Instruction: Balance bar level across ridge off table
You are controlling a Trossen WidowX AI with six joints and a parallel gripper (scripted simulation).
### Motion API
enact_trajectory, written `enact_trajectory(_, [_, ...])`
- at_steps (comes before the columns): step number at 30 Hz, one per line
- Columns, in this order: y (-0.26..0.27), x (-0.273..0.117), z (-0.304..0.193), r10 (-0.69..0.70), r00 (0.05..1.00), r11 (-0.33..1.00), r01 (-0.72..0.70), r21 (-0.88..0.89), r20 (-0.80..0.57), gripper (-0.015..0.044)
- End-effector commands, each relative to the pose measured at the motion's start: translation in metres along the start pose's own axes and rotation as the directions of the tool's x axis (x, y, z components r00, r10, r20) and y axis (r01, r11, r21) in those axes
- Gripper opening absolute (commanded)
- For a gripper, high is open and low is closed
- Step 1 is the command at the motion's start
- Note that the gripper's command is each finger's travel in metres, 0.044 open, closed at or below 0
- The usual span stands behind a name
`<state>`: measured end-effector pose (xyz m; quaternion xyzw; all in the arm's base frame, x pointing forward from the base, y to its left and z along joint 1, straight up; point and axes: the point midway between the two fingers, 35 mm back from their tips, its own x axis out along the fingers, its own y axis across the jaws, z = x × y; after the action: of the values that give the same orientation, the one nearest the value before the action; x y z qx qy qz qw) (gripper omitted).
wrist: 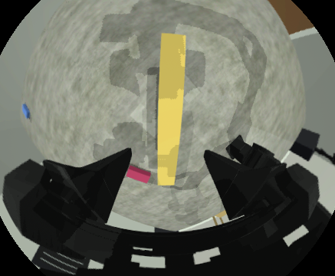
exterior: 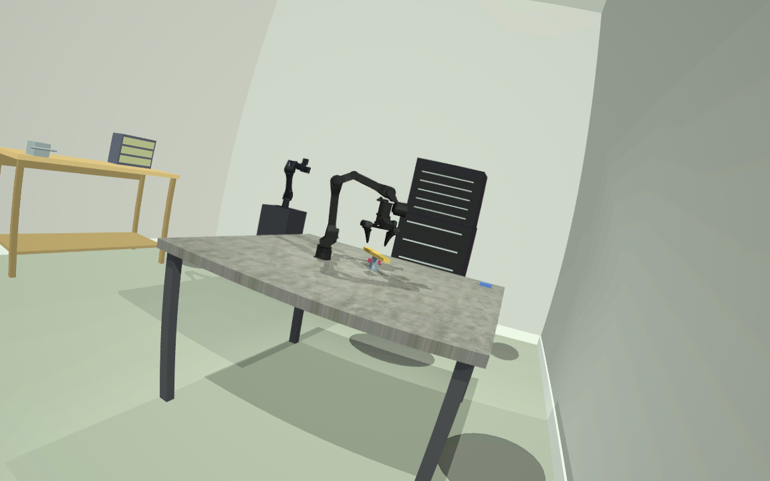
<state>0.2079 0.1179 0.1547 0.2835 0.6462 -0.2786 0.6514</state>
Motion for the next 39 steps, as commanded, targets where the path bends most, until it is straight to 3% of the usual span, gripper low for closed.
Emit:
enact_trajectory(1, [-0.001, -0.039, 0.0, 0.015, 1.0, 1.0, -0.015, -0.001, 0.003, 0.044])
enact_trajectory(4, [-0.004, -0.054, -0.001, 0.015, 1.0, 1.0, -0.015, 0.0, 0.003, 0.044])
enact_trajectory(39, [-0.004, -0.054, -0.001, 0.015, 1.0, 1.0, -0.015, 0.0, 0.003, 0.044])
